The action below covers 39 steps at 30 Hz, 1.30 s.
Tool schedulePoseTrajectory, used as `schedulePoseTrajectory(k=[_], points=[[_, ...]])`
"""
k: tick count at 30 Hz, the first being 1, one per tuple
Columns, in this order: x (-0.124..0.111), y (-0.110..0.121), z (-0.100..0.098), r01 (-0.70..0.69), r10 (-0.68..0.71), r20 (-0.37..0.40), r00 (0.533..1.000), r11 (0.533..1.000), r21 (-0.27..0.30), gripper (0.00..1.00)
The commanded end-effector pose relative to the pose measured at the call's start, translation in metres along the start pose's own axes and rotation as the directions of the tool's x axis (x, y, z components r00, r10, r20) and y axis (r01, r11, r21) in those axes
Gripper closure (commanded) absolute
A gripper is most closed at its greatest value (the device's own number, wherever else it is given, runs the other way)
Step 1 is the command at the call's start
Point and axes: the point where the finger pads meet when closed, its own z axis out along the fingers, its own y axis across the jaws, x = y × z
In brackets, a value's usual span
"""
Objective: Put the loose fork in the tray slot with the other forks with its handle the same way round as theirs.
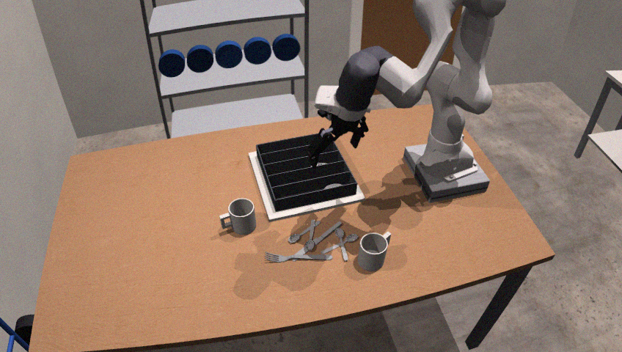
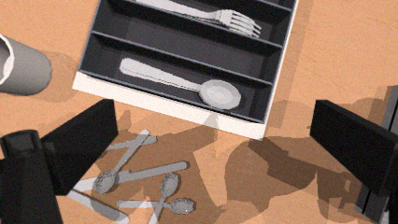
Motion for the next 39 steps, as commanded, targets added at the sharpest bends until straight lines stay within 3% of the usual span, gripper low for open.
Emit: schedulePoseTrajectory(k=[1, 17, 32, 34, 35, 39], points=[[0.007, 0.005, 0.003, -0.165, 0.166, 0.016, 0.986, 0.986, -0.013, 0.0], [0.037, 0.018, 0.01, -0.453, 0.457, 0.064, 0.887, 0.889, -0.068, 0.0], [0.071, 0.035, 0.018, -0.733, 0.748, 0.089, 0.658, 0.663, -0.149, 0.0], [0.071, 0.035, 0.018, -0.733, 0.748, 0.089, 0.658, 0.663, -0.149, 0.0], [0.077, 0.038, 0.019, -0.769, 0.786, 0.089, 0.612, 0.618, -0.163, 0.0], [0.084, 0.042, 0.021, -0.816, 0.836, 0.088, 0.542, 0.548, -0.183, 0.0]])
